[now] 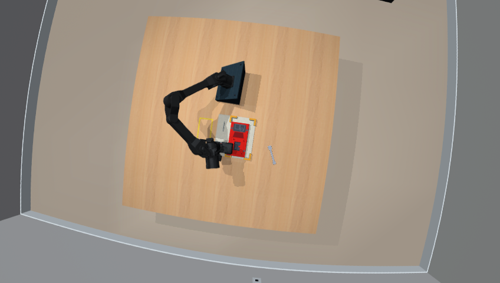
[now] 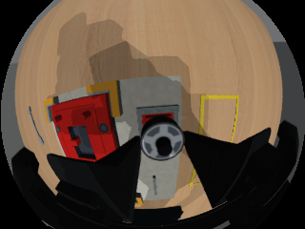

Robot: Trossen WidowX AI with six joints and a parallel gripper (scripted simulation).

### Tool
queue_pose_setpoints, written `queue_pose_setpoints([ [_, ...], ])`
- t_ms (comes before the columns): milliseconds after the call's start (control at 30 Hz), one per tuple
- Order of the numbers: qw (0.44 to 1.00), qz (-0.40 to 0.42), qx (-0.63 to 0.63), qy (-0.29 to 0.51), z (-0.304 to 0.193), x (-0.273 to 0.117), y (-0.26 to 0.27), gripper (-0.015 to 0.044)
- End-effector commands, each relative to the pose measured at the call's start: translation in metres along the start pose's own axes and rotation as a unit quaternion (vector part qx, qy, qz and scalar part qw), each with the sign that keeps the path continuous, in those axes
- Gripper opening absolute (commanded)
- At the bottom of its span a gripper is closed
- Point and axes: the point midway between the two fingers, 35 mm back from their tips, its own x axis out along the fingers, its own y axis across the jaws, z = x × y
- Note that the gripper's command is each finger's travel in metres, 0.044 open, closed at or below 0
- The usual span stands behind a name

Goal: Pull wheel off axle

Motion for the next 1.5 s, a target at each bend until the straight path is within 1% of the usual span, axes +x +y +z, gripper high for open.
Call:
queue_pose_setpoints([
  [0,1.000,0.001,0.002,-0.001,0.000,-0.002,0.000,0.0000],
  [1467,1.000,0.001,0.001,-0.001,0.001,-0.016,0.000,0.0000],
])
